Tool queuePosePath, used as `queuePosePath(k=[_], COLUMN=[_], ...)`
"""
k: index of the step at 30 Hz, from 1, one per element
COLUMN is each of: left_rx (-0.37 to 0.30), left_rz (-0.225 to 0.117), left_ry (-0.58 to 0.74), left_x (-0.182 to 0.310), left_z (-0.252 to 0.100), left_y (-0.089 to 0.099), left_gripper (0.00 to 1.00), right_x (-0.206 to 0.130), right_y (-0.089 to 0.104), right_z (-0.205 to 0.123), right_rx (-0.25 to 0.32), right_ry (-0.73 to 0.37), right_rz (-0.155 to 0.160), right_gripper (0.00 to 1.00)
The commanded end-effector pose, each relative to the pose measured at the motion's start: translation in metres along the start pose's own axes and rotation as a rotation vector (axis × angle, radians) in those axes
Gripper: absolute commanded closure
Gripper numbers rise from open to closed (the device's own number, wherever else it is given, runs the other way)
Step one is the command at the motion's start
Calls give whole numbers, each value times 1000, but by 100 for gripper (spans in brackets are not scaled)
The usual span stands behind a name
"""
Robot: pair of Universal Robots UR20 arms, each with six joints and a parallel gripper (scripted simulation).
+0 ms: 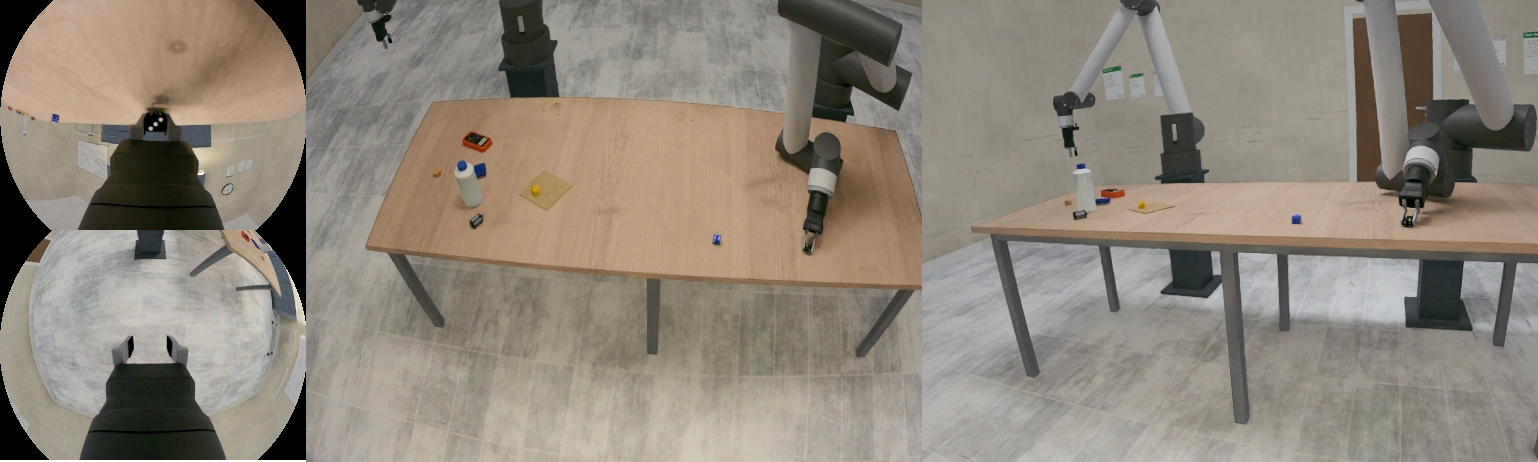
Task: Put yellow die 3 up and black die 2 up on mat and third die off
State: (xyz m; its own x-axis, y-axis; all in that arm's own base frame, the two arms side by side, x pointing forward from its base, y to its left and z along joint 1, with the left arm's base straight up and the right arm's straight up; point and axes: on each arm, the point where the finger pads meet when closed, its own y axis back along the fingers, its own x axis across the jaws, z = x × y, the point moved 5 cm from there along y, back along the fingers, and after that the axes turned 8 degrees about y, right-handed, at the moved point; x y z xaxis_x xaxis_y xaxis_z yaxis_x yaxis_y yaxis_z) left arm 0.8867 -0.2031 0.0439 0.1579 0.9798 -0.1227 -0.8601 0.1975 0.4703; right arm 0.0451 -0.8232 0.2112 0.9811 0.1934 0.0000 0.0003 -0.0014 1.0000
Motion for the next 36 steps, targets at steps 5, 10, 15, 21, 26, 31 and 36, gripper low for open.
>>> queuePosePath(k=[5,10,15,21,26,31,36], left_rx=[-1,-1,-1,-1,-1,-1,-1], left_rz=[0,0,0,0,0,0,0], left_ry=[0,0,0,0,0,0,0], left_x=[0,0,0,0,0,0,0], left_z=[0,0,0,0,0,0,0], left_y=[0,0,0,0,0,0,0], left_gripper=[51,51,45,39,27,21,21], right_x=[0,0,0,0,0,0,0], right_y=[1,1,1,1,1,1,1], right_z=[1,1,1,1,1,1,1], right_rx=[-1,-1,-1,-1,-1,-1,-1], right_ry=[0,0,0,0,0,0,0], right_rz=[0,0,0,0,0,0,0], right_gripper=[0,0,0,0,0,0,0])
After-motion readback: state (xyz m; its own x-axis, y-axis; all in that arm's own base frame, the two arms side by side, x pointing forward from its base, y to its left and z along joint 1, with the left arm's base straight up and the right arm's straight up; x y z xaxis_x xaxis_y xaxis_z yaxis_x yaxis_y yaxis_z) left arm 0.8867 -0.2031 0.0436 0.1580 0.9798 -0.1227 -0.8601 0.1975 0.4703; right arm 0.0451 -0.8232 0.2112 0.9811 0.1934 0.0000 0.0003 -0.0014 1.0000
